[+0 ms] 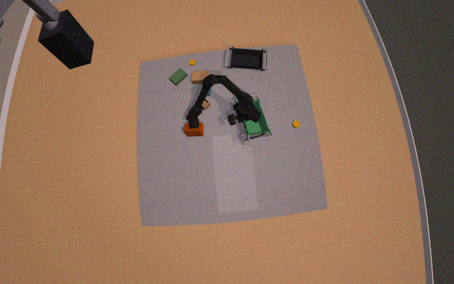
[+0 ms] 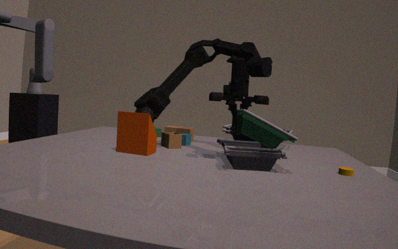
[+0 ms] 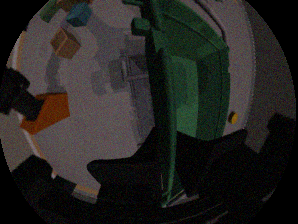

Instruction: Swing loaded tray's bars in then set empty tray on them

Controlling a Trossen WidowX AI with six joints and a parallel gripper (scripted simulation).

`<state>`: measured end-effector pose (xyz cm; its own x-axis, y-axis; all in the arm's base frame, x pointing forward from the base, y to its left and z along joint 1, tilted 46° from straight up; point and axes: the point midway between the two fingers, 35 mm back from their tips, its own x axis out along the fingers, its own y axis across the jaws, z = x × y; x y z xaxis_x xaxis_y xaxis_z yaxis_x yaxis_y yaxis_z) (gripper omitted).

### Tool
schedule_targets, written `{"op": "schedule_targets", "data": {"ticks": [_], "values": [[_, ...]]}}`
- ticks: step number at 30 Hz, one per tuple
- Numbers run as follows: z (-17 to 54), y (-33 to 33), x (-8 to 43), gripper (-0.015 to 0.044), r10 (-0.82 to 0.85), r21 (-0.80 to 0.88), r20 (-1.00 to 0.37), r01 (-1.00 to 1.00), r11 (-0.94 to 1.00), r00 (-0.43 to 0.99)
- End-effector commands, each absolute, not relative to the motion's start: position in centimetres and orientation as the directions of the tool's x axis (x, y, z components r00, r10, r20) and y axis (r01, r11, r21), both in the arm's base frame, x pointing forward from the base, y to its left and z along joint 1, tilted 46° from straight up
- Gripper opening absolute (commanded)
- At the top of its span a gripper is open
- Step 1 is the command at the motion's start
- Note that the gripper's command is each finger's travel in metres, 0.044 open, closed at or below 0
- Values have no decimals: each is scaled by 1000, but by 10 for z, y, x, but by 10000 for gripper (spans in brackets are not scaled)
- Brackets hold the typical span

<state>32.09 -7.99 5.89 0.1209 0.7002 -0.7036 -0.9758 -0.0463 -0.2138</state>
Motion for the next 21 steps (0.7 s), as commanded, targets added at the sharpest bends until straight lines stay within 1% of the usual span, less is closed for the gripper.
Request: {"op": "schedule_targets", "data": {"ticks": [1, 21], "values": [[55, -77, 316, 0, 699, -202, -706, -978, -52, 109], [50, -73, 313, 0, 700, -202, -706, -978, -52, 108]]}}
